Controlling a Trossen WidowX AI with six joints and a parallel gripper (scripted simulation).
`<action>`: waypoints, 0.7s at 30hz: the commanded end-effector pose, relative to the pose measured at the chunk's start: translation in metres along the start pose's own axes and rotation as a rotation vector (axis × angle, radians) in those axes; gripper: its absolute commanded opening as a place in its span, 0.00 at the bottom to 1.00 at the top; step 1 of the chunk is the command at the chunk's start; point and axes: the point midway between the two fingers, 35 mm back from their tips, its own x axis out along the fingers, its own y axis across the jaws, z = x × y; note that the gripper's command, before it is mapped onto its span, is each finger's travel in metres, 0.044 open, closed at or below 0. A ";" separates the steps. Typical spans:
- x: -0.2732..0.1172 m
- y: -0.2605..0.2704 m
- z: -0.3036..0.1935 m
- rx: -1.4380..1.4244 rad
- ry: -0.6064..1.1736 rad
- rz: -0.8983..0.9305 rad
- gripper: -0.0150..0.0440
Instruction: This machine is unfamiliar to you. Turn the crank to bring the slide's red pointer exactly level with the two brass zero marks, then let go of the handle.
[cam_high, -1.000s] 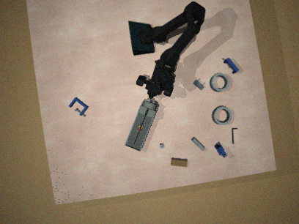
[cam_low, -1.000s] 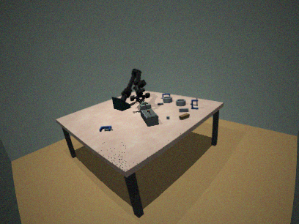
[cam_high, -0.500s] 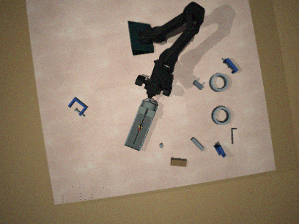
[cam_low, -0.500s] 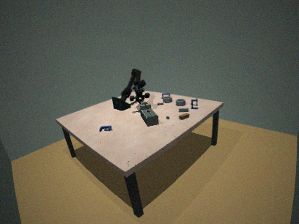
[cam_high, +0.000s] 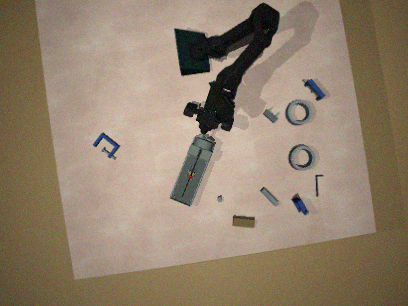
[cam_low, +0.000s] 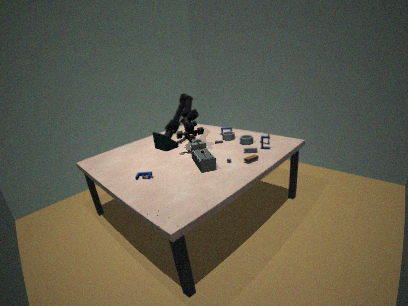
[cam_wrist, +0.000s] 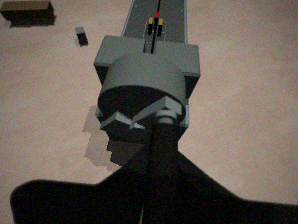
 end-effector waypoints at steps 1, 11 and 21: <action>0.004 -0.007 -0.004 0.006 0.008 -0.023 0.25; 0.007 -0.010 -0.006 0.006 0.008 -0.023 0.25; 0.011 -0.012 -0.010 0.006 0.008 -0.023 0.25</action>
